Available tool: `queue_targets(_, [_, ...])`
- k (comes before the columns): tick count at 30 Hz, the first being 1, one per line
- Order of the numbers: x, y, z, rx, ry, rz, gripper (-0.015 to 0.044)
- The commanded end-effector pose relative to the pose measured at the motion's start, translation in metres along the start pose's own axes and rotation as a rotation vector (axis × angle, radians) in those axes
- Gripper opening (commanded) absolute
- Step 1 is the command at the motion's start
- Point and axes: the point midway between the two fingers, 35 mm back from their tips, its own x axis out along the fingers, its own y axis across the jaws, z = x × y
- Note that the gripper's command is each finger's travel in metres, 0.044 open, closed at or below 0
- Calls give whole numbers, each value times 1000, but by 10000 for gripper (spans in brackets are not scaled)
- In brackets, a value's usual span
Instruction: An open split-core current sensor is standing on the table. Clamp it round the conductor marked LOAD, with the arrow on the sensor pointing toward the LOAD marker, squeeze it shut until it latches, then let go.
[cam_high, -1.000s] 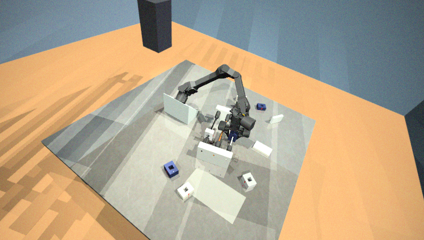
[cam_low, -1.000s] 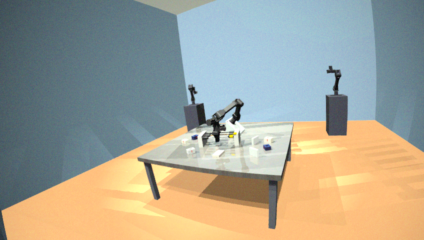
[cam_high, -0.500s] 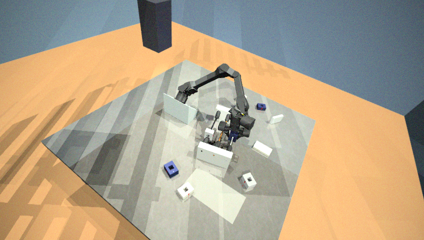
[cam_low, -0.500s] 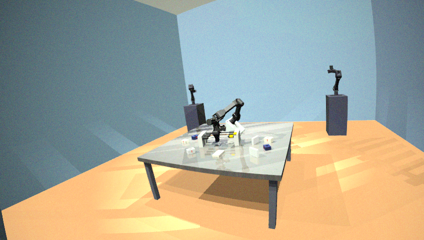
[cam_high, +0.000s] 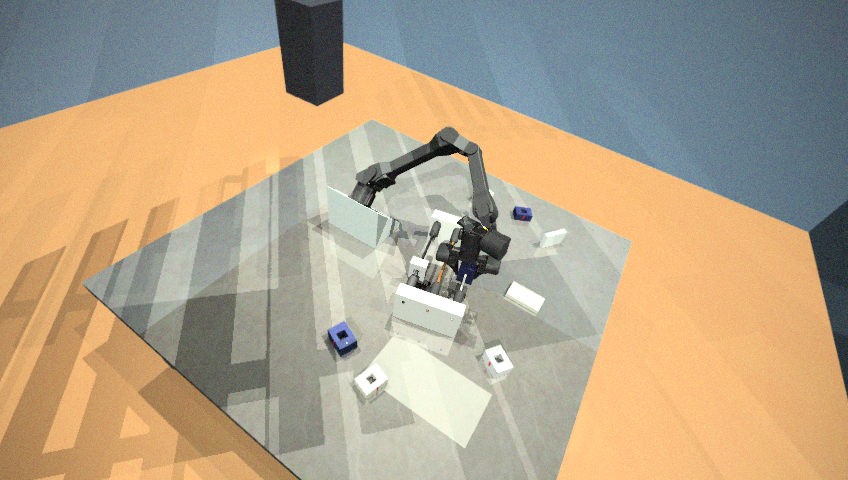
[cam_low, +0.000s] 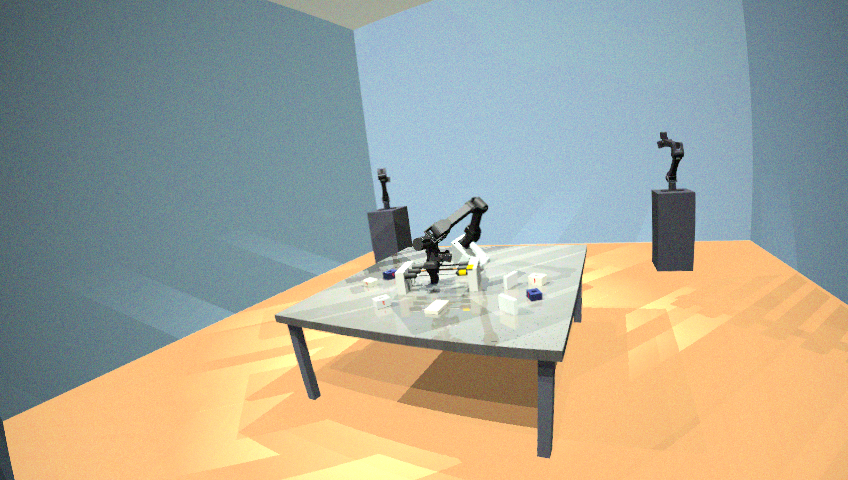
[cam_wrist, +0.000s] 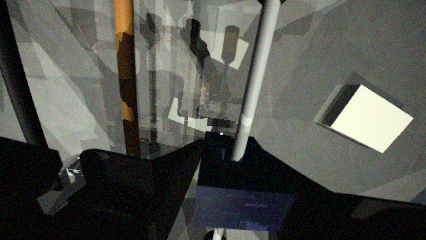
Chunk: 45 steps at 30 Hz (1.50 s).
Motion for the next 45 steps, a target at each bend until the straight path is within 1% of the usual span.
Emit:
queue_targets(1, [0, 0, 0, -1, 0, 1, 260])
queue_targets(28, [0, 0, 0, -1, 0, 1, 260])
queue_targets(35, [0, 0, 0, -1, 0, 1, 440])
queue_targets(43, [0, 0, 0, -1, 0, 1, 440])
queue_targets(45, [-7, -2, -2, 0, 4, 8, 440])
